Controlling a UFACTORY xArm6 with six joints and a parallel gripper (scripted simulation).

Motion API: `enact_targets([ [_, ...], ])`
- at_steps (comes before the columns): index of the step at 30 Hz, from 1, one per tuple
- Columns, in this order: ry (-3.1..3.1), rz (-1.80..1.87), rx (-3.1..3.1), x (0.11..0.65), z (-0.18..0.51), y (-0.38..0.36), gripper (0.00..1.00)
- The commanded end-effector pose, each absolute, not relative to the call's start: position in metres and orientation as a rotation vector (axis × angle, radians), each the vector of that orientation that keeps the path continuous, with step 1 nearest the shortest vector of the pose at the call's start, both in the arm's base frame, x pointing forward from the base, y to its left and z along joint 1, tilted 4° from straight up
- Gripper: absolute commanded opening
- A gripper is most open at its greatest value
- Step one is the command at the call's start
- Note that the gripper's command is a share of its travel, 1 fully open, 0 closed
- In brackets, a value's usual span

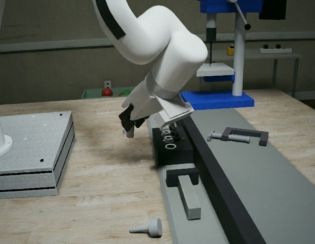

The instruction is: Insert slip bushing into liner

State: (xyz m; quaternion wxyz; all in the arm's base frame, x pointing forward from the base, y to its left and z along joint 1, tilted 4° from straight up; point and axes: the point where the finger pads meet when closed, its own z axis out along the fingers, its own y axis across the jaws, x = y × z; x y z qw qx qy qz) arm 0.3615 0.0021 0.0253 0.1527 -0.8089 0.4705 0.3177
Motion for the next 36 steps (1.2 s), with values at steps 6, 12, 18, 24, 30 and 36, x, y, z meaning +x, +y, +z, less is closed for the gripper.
enact_targets([
  [6, 1.349, 0.888, -2.33, 0.372, 0.029, -0.002, 0.26],
  [12, 1.349, 0.888, -2.33, 0.376, 0.03, -0.003, 0.26],
  [18, 1.349, 0.868, -2.339, 0.381, 0.032, -0.005, 0.26],
  [24, 1.349, 0.868, -2.339, 0.388, 0.034, -0.008, 0.26],
  [30, 1.349, 0.865, -2.341, 0.39, 0.035, -0.009, 0.26],
  [36, 1.349, 0.847, -2.349, 0.396, 0.036, -0.011, 0.26],
])
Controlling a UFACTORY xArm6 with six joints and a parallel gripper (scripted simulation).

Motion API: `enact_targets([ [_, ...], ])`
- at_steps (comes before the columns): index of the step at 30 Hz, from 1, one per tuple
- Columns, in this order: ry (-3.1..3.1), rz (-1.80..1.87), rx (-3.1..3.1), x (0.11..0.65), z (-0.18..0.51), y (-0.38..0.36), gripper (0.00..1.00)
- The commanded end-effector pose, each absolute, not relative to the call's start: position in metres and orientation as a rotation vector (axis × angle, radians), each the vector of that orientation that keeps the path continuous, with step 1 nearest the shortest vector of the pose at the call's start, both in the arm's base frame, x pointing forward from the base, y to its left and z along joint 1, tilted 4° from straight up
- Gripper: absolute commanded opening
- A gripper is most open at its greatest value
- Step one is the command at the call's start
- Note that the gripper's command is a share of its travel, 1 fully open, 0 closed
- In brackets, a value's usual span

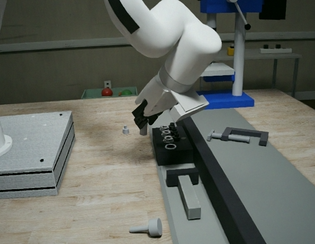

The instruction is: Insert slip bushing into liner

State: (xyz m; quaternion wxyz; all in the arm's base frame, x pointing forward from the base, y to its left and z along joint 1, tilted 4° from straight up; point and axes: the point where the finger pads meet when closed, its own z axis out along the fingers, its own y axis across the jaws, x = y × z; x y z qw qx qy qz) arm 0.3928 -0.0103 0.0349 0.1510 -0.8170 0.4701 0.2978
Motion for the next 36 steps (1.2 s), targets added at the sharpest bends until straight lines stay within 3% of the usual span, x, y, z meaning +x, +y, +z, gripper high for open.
enact_targets([
  [1, 1.349, 0.847, -2.349, 0.397, 0.037, -0.012, 0.26],
  [36, 1.349, 0.805, -2.367, 0.428, 0.046, -0.024, 0.26],
])
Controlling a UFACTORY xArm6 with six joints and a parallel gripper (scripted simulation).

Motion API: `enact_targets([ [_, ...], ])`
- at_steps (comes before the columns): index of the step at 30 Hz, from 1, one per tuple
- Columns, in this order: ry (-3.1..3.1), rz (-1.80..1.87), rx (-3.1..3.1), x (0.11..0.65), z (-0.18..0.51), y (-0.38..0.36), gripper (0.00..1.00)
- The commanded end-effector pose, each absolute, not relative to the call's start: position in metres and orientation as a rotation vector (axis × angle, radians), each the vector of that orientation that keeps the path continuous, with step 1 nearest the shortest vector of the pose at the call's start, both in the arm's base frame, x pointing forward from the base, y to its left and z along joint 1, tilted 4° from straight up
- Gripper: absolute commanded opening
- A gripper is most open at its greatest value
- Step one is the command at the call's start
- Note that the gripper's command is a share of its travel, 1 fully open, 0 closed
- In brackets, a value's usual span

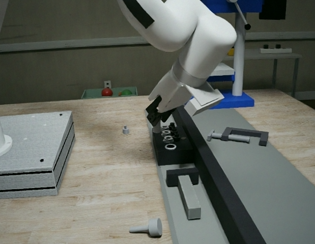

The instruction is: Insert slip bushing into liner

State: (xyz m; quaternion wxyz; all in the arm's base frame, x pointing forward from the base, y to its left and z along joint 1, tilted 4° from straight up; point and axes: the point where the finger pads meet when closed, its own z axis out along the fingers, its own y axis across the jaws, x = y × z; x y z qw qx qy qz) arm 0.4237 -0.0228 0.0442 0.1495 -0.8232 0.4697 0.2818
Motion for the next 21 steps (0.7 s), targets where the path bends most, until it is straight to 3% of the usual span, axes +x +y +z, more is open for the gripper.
enact_targets([
  [1, 1.349, 0.805, -2.367, 0.428, 0.046, -0.024, 0.26],
  [21, 1.349, 0.783, -2.376, 0.443, 0.051, -0.03, 0.26],
])
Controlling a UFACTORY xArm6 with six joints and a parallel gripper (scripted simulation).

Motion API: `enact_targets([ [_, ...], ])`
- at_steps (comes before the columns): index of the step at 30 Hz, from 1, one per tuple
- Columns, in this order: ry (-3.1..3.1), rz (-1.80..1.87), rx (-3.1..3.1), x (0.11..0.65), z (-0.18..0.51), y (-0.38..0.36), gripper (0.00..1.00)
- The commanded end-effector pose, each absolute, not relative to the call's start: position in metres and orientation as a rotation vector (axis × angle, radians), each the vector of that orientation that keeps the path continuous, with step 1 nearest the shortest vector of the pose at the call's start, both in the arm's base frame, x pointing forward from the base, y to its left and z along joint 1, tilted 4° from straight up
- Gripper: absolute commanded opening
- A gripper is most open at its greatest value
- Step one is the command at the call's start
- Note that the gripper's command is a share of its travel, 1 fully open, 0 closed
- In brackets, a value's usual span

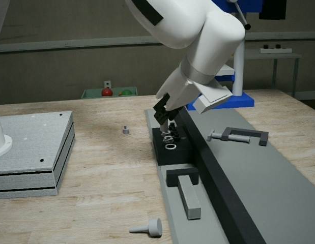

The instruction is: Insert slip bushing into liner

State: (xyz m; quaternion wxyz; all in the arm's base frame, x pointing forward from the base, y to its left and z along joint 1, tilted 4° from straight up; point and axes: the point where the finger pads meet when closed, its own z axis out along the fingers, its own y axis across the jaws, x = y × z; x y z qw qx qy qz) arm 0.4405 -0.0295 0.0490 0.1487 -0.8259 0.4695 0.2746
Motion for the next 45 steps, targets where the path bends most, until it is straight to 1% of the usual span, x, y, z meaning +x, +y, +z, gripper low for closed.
enact_targets([
  [1, 1.349, 0.781, -2.377, 0.443, 0.051, -0.03, 0.26],
  [13, 1.348, 0.763, -2.385, 0.456, 0.055, -0.035, 0.26],
  [45, 1.348, 0.763, -2.385, 0.455, 0.031, -0.037, 0.26],
])
